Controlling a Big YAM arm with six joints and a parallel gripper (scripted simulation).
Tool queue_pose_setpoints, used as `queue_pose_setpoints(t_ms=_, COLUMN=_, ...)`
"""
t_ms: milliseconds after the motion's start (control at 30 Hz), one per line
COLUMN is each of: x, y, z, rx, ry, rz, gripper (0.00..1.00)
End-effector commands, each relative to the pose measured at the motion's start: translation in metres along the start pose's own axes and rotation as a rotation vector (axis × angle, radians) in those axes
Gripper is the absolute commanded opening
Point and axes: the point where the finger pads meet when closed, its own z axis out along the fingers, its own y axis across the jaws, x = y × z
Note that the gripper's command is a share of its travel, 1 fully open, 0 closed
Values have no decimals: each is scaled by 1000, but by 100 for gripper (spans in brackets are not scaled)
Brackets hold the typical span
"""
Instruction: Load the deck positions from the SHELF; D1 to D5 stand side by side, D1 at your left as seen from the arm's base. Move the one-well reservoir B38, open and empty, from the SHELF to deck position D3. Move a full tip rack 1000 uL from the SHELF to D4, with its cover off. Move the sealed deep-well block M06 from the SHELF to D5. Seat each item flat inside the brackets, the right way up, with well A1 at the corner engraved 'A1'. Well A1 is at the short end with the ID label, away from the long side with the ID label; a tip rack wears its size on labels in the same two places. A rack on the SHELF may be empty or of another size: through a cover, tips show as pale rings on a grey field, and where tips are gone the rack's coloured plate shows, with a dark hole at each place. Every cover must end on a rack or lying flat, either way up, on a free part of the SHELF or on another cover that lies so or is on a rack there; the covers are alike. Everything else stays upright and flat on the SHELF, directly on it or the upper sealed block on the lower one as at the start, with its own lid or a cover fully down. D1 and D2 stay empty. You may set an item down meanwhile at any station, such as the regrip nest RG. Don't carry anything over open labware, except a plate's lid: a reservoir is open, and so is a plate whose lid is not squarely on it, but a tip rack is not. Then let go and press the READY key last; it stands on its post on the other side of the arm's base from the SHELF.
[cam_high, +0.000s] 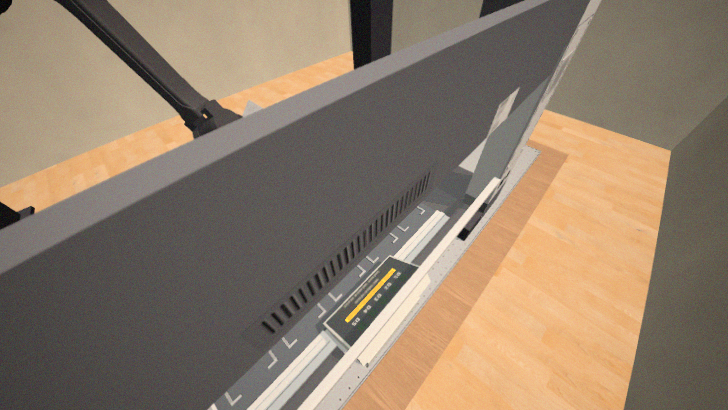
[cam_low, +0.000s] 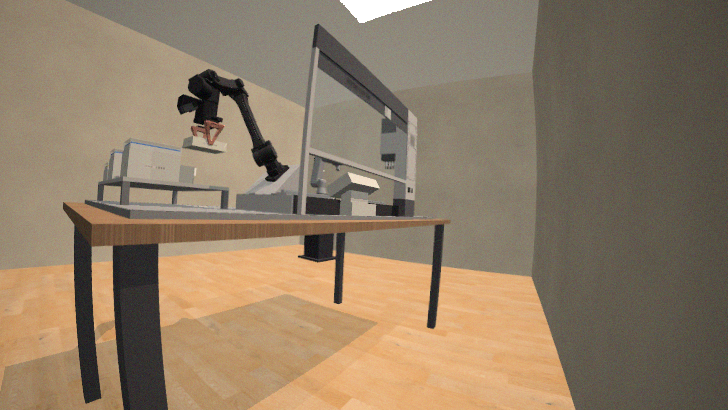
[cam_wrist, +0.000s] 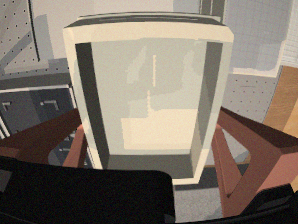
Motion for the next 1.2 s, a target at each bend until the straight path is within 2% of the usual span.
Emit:
queue_pose_setpoints(t_ms=0, x=-1, y=2, z=-18, rx=-39, ry=-47, rz=38, gripper=0)
queue_pose_setpoints(t_ms=767, x=44, y=2, z=-15, rx=-38, ry=-41, rz=37, gripper=0)
queue_pose_setpoints(t_ms=1167, x=76, y=0, z=-13, rx=-26, ry=-25, rz=24, gripper=0)
